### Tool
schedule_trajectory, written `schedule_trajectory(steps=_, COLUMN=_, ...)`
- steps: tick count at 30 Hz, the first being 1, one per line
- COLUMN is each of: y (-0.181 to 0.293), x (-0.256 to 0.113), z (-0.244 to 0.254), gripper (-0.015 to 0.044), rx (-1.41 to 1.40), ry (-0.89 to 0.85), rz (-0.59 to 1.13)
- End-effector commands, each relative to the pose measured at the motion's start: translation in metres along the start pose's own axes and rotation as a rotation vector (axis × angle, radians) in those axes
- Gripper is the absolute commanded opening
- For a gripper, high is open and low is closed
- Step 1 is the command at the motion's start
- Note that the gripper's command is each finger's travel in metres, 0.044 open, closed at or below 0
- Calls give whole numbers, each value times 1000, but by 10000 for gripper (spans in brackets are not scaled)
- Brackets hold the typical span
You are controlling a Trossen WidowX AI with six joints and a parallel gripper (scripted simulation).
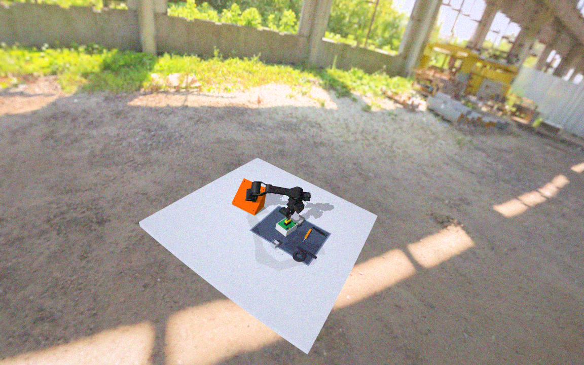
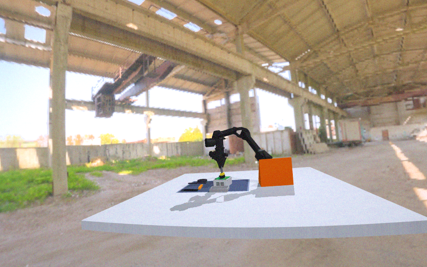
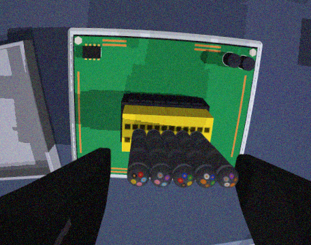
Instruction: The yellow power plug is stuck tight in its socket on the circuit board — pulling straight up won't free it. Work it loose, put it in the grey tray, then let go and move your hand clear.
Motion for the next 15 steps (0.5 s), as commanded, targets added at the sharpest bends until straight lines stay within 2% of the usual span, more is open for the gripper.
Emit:
schedule_trajectory(steps=1, y=0, x=0, z=0, gripper=249, rx=-4, ry=1, rz=0)
schedule_trajectory(steps=15, y=0, x=19, z=0, gripper=249, rx=-4, ry=1, rz=-1)
Point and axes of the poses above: the point midway between the two fingers, 35 mm back from their tips, its own x axis out along the fingers, its own z axis across the jaws, y = z × x, the point moved 7 cm from there along -x, back along the fingers, and after that the axes turned 2 degrees about x, right-handed, at the moved point
